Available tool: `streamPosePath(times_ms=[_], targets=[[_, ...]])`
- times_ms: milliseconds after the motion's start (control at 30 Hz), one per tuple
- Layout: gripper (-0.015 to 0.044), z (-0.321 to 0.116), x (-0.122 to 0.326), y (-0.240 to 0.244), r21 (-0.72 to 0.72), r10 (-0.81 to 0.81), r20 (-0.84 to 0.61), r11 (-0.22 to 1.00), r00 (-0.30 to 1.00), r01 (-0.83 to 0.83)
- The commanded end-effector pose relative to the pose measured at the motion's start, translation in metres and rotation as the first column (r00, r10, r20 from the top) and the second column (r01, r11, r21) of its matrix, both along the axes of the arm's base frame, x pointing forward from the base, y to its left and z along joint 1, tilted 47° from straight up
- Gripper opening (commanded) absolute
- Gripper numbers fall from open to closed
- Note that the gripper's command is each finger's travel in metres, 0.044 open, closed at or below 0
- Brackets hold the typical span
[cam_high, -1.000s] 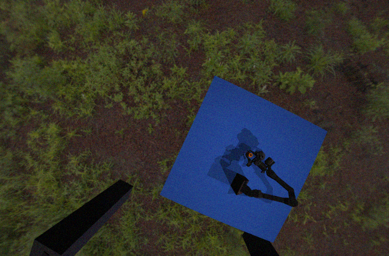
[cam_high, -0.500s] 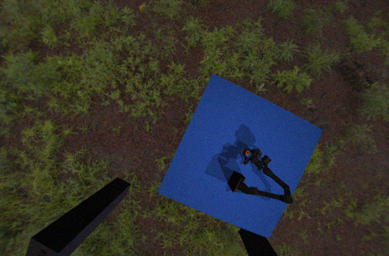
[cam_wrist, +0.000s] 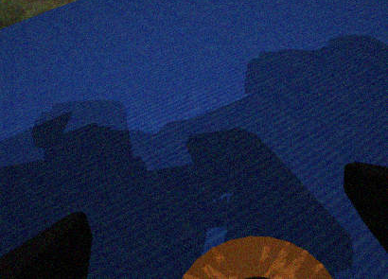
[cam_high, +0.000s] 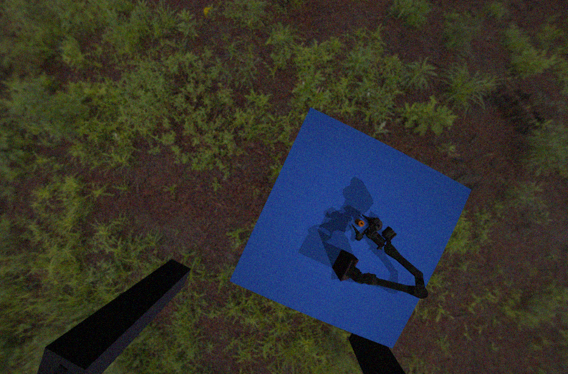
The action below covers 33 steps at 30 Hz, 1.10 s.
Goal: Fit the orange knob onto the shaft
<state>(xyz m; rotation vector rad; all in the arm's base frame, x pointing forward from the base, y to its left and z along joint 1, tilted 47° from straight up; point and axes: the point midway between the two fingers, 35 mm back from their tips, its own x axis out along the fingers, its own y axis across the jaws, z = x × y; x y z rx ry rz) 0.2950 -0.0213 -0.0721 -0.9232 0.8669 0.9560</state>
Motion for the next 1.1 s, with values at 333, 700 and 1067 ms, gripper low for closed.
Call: streamPosePath(times_ms=[333, 700, 1067], targets=[[0.044, 0.042, 0.001, 0.054, -0.08, -0.053, -0.095, 0.996, 0.994, 0.045], [0.044, 0.064, 0.0, 0.063, -0.855, -0.381, -0.136, 0.512, 0.915, 0.087], [0.044, 0.069, 0.002, 0.066, -0.882, -0.371, -0.103, 0.462, 0.923, 0.087]])
